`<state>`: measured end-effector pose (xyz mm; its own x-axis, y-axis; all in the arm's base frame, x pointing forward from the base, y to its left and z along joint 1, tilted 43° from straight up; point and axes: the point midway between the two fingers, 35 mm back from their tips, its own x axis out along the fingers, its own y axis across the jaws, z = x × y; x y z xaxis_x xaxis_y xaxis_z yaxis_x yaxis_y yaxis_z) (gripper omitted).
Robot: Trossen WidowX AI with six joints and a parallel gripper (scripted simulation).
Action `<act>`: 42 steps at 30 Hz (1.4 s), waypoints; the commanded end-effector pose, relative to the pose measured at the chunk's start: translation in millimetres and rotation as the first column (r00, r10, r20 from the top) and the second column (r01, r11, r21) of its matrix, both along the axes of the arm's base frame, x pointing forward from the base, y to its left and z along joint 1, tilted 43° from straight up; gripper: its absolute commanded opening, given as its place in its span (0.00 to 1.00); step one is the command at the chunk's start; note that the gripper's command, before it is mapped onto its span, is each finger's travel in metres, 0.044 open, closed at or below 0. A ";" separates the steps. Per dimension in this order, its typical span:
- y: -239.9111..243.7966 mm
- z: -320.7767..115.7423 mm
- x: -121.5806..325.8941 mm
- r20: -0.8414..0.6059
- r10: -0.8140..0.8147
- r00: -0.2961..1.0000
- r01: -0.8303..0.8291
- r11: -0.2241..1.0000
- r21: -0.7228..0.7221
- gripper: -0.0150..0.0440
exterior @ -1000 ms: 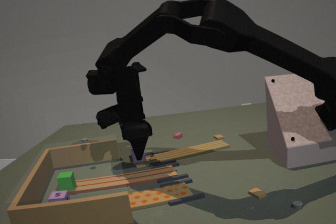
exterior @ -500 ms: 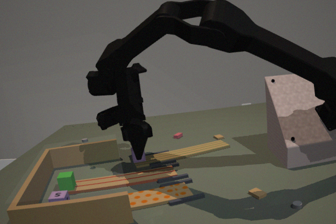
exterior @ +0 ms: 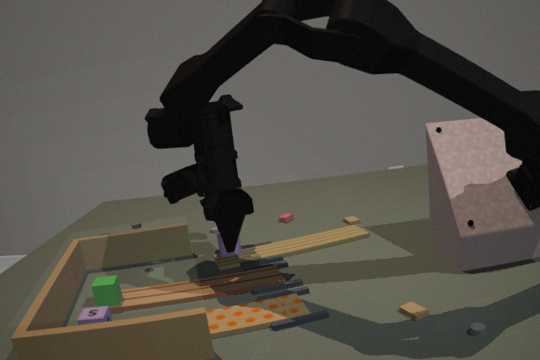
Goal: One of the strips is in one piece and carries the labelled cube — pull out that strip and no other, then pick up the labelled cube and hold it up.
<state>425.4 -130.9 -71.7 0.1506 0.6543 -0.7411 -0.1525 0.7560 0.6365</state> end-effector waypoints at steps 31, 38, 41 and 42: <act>4.4 34.6 -93.2 -0.010 -0.008 1.000 0.009 1.000 0.004 0.25; 12.8 36.6 -114.7 -0.013 -0.009 1.000 0.009 1.000 0.005 0.25; 16.6 37.3 -123.7 -0.014 -0.009 1.000 0.009 1.000 0.005 0.25; 17.9 37.5 -126.7 -0.014 -0.009 1.000 0.009 1.000 0.005 0.25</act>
<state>308.8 -116.3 -35.3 0.1493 0.6602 -0.7361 -0.1339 0.7511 0.6465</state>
